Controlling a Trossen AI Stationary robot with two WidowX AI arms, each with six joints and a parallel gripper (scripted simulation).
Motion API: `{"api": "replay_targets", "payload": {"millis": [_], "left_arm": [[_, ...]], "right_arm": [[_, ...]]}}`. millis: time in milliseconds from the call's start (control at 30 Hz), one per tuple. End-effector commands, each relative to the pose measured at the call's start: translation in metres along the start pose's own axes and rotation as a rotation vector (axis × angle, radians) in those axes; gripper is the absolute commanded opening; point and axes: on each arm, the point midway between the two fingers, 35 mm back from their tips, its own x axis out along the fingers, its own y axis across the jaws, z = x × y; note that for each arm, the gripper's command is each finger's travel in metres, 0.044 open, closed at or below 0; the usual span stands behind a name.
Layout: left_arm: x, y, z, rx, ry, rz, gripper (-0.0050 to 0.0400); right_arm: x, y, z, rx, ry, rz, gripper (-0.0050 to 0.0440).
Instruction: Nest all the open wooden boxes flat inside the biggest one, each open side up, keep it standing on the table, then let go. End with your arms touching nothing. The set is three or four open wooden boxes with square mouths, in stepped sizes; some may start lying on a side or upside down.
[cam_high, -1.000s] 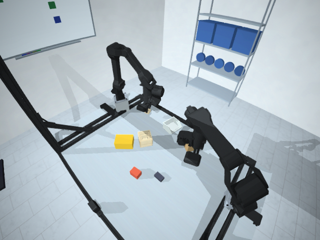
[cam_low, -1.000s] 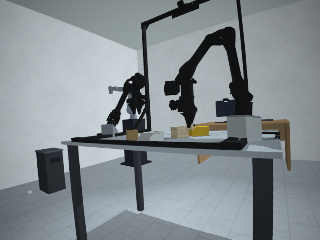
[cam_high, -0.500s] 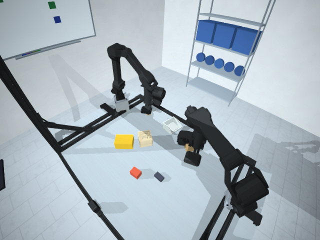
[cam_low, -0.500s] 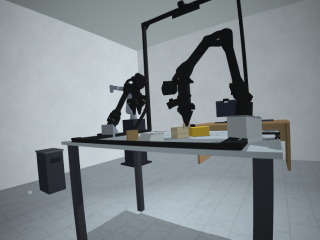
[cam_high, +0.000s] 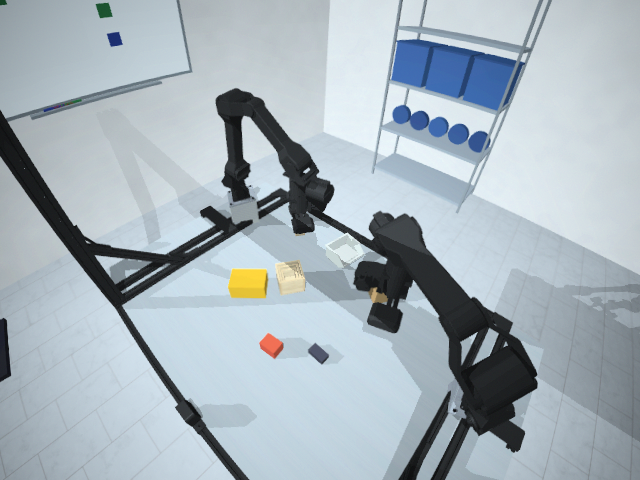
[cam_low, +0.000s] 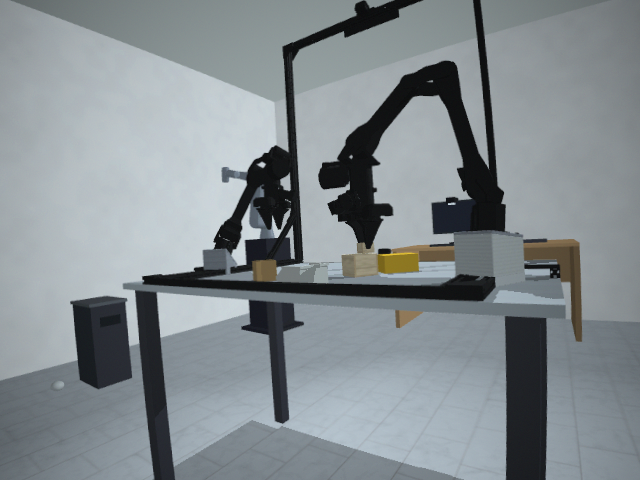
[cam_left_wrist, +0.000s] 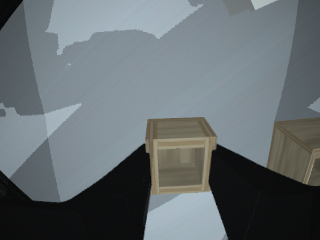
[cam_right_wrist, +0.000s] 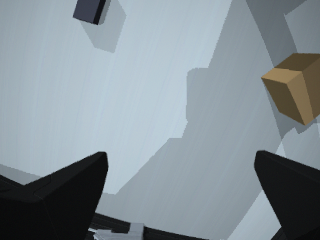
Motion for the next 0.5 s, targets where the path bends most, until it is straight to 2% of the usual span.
{"api": "replay_targets", "payload": {"millis": [0, 100, 167, 467], "left_arm": [[-0.002, -0.011, 0.000, -0.093, 0.005, -0.002, 0.0000], [-0.003, -0.019, -0.001, -0.176, 0.004, -0.001, 0.0000], [-0.003, -0.019, -0.001, -0.176, 0.004, -0.001, 0.0000], [-0.009, -0.043, -0.006, -0.426, 0.003, 0.000, 0.0000]], "right_arm": [[0.000, 0.000, 0.000, -0.001, -0.002, 0.001, 0.0400], [0.000, 0.000, 0.000, -0.001, -0.002, 0.001, 0.0400], [0.000, 0.000, 0.000, -0.001, -0.002, 0.001, 0.0400], [0.000, 0.000, 0.000, -0.001, -0.002, 0.001, 0.0400]]}}
